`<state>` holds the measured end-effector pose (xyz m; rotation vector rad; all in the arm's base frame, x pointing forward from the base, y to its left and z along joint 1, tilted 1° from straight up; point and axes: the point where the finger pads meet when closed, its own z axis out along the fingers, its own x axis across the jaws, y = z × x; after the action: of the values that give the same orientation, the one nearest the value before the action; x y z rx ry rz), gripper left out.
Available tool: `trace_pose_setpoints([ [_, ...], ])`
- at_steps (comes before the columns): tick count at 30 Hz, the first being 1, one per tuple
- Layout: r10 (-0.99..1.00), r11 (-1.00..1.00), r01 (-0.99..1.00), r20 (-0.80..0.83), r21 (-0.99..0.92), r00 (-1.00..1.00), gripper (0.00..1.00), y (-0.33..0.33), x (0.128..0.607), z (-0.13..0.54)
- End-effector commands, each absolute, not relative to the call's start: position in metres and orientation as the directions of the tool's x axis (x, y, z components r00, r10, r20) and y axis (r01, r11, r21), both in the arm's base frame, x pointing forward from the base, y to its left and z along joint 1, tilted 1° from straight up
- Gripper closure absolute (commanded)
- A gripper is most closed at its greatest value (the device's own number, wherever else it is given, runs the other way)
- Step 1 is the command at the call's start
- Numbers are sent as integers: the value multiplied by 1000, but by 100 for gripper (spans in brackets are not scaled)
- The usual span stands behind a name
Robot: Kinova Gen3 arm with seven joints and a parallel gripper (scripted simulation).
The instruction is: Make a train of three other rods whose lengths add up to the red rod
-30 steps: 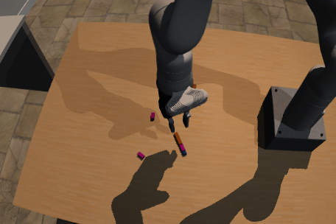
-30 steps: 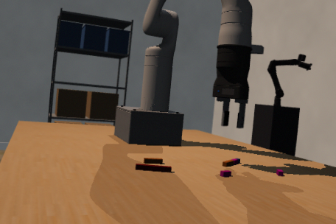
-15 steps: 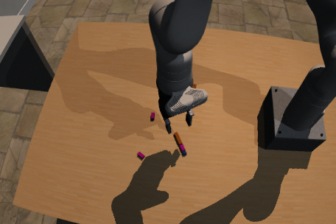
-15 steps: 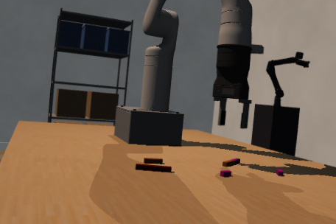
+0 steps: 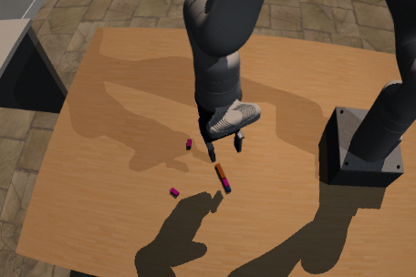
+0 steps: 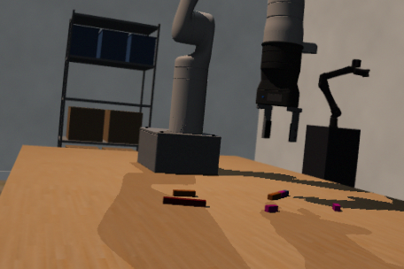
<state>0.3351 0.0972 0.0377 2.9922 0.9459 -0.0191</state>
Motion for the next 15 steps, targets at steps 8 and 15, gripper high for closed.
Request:
trace_pose_setpoints([
  [8,569,-822,569,11,11,822,0,96,343,84],
  [15,569,-822,569,11,11,822,0,96,343,105],
])
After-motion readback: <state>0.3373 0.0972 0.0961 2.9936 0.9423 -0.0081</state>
